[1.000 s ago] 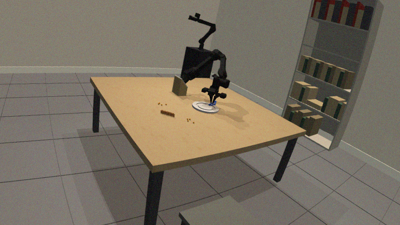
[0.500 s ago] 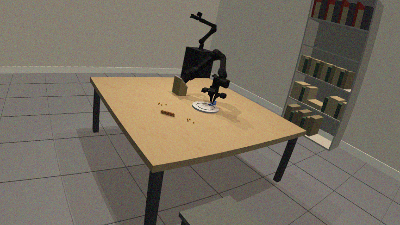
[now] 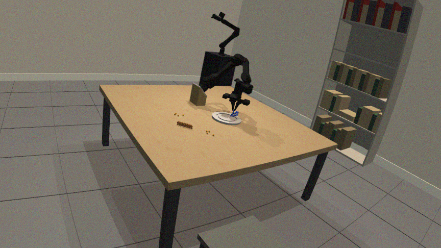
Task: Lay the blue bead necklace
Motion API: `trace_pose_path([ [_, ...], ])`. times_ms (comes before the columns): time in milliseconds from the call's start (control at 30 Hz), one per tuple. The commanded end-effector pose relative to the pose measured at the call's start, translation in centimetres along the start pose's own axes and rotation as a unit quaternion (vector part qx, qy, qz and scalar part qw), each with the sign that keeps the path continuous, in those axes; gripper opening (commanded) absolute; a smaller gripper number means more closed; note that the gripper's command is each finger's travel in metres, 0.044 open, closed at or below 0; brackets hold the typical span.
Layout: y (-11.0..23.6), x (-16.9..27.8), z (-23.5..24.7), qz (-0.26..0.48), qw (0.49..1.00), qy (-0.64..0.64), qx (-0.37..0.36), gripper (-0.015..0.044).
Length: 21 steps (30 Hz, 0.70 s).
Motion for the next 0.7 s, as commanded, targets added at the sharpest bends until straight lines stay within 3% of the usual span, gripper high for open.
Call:
trace_pose_path([
  [0, 0.2, -0.9, -0.1, -0.001, 1.000, 0.000, -0.002, 0.0000],
  [667, 0.1, -5.3, -1.5, -0.001, 1.000, 0.000, -0.002, 0.0000],
])
Point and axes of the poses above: the point midway between the two fingers, 35 mm back from their tips, its own y axis back along the fingers, its own z axis across the jaws, x = y × z, the point moved 1 cm from there along y, back along the fingers
